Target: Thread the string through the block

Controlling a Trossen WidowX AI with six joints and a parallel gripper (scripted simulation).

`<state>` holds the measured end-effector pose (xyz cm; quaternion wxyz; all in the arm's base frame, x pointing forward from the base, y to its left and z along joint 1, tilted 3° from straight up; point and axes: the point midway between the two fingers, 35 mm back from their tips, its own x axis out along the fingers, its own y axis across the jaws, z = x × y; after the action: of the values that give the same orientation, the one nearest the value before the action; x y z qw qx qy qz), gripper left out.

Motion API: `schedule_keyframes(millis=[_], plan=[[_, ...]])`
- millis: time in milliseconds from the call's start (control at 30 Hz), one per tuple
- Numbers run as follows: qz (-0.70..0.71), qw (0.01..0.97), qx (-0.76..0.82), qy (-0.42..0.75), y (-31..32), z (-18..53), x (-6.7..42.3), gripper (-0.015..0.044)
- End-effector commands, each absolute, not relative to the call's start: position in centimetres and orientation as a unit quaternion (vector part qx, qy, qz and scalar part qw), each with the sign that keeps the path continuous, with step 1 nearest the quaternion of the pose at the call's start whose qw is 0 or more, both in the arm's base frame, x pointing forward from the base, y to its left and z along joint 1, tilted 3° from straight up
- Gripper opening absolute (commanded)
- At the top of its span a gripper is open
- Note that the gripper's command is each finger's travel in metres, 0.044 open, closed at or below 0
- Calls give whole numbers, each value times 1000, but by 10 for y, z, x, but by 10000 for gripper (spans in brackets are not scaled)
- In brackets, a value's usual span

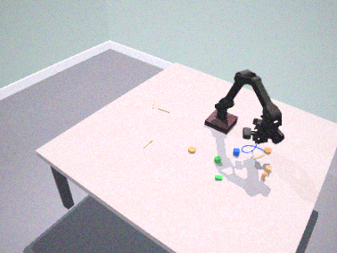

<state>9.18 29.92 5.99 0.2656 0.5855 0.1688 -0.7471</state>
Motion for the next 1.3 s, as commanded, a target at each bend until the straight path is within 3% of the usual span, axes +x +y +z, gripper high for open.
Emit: schedule_keyframes(millis=[0,1267], plan=[[-740,294,570,204,304,60,87,0],[-728,285,587,211,322,62,112,0]])
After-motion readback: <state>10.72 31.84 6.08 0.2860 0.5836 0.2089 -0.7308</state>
